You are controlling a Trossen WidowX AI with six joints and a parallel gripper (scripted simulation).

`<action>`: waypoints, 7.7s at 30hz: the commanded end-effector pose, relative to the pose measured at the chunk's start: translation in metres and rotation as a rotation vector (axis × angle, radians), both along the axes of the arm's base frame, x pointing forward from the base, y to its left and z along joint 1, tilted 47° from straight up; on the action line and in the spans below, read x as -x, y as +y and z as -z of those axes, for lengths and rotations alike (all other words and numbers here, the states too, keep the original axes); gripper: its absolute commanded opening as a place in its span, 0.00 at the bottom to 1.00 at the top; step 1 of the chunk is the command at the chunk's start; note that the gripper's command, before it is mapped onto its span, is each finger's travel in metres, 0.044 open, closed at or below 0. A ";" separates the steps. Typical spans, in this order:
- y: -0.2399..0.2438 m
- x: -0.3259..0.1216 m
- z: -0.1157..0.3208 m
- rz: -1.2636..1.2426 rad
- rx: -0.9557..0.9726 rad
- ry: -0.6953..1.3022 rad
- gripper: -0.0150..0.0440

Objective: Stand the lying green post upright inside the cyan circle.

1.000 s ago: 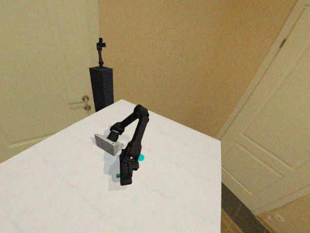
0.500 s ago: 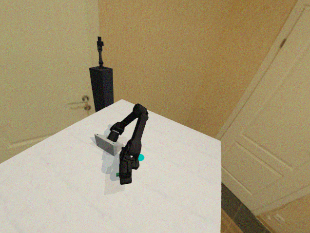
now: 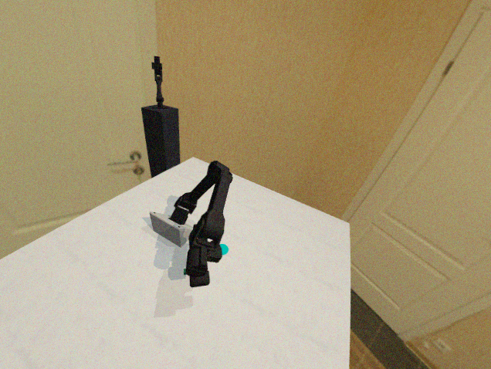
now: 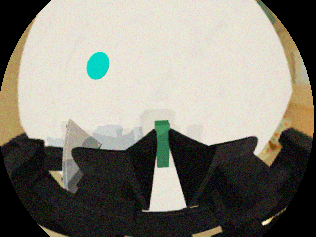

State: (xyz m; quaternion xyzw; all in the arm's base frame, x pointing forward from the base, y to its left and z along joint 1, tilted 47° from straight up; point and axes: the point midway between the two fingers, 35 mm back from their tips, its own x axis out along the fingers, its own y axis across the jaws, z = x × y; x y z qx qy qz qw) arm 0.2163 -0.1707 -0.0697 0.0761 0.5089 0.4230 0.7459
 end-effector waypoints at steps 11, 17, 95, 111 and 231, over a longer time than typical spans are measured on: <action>-0.029 0.008 -0.032 -0.007 0.007 -0.005 0.29; -0.033 0.009 -0.040 0.002 0.004 0.005 0.29; 0.075 -0.011 -0.172 0.825 -0.039 0.740 0.29; 0.081 -0.006 -0.171 0.874 0.034 0.690 0.29; 0.095 0.013 -0.166 1.369 0.236 0.114 0.29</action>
